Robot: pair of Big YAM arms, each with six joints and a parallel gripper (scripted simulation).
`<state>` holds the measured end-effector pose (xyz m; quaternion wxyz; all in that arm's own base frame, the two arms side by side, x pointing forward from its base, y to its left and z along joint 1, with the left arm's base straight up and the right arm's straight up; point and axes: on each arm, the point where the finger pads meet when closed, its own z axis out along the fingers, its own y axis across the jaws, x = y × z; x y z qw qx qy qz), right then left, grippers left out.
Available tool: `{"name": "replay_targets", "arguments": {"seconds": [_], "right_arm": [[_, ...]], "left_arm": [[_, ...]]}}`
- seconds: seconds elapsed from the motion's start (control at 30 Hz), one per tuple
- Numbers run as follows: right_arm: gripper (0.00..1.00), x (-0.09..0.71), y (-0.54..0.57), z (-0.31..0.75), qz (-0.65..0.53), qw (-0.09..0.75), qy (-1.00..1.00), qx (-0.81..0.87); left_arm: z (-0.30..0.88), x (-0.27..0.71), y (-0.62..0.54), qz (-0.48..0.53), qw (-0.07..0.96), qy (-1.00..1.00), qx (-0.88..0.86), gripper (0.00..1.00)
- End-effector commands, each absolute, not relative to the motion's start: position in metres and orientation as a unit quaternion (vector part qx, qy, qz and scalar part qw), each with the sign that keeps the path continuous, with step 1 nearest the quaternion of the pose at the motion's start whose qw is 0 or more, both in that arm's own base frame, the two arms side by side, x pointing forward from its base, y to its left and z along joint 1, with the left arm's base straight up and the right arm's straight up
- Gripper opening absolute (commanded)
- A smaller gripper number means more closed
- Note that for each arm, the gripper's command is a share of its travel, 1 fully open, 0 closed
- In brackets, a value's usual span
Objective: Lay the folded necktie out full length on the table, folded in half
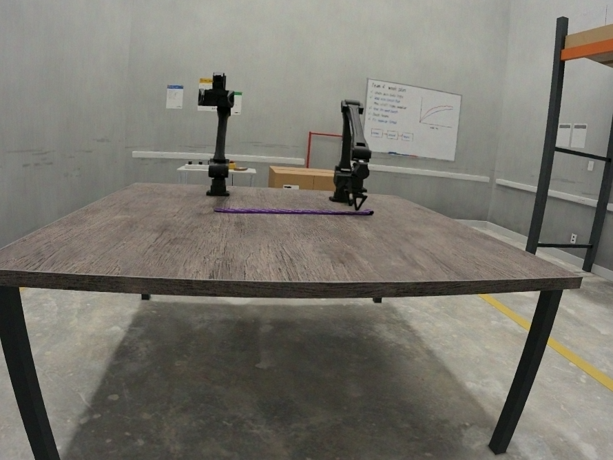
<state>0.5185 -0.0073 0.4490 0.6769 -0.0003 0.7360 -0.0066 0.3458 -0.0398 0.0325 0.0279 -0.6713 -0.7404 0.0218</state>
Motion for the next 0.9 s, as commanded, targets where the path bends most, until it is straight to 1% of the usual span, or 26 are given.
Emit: {"name": "replay_targets", "arguments": {"seconds": [0.0, 0.87], "right_arm": [[1.0, 0.5207, -0.0003, 0.4813, 0.001, 0.7, 0.714, 0.0], [1.0, 0.5207, -0.0003, 0.4813, 0.001, 0.7, 0.714, 0.0]], "left_arm": [[0.0494, 0.3785, -0.0439, 0.0, 0.0, -0.736, -0.677, 0.78], [0.0522, 0.3837, -0.0446, 0.0, 0.0, -0.736, -0.677, 0.78]]}}
